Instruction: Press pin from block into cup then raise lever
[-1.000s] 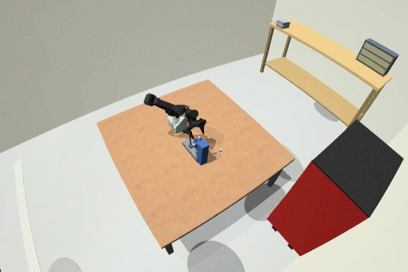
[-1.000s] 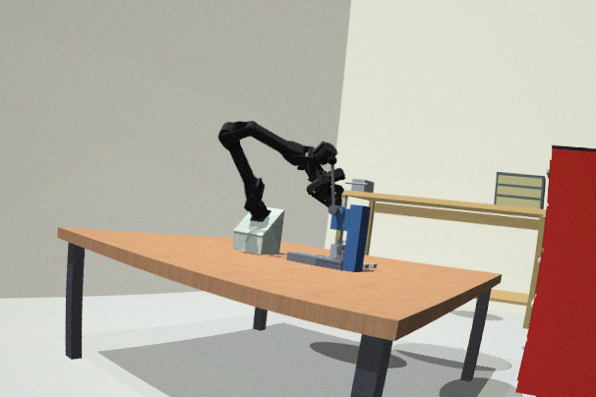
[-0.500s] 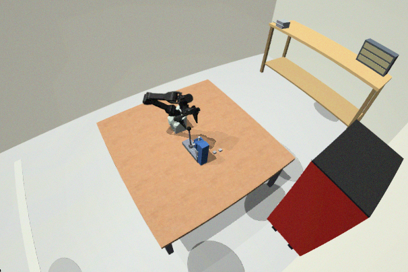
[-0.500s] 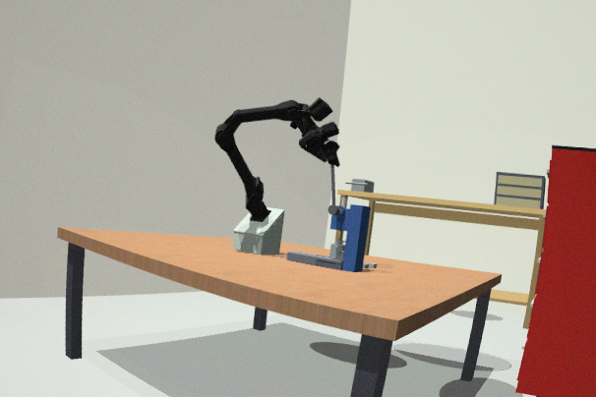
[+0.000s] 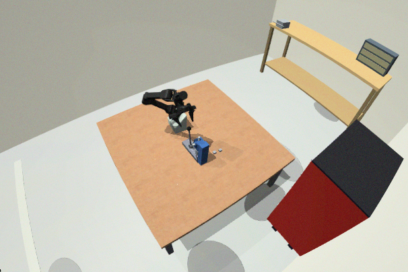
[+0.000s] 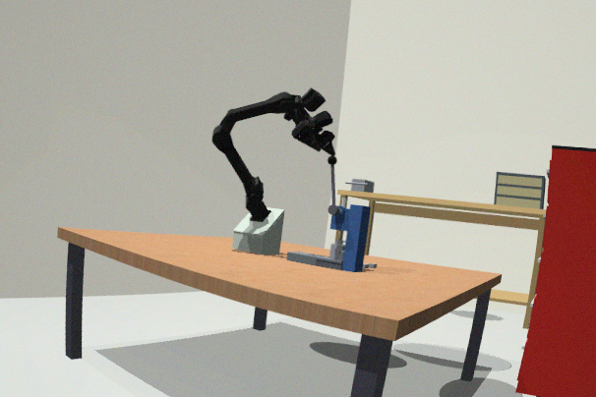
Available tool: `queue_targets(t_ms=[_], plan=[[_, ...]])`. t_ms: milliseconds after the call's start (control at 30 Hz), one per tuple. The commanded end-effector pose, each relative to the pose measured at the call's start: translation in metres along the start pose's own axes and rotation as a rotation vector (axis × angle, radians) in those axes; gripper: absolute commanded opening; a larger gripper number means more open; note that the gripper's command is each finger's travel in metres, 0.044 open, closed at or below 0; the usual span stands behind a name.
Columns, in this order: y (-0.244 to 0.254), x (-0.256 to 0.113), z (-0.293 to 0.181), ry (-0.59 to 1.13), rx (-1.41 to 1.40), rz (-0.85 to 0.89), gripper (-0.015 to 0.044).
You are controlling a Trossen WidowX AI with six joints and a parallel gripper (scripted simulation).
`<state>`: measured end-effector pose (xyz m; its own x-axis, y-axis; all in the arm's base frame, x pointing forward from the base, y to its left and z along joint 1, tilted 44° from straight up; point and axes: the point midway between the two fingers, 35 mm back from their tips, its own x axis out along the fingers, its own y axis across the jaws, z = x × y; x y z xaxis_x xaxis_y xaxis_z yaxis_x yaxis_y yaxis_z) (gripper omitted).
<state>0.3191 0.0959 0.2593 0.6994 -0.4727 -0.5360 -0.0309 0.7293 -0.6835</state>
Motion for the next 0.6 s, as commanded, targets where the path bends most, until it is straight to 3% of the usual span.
queue_targets(t_ms=[0,567], plan=[[0.001,0.006,0.000,0.003,-0.004,0.004,0.0440],[0.002,0.034,0.001,0.004,-0.001,0.006,0.0440]])
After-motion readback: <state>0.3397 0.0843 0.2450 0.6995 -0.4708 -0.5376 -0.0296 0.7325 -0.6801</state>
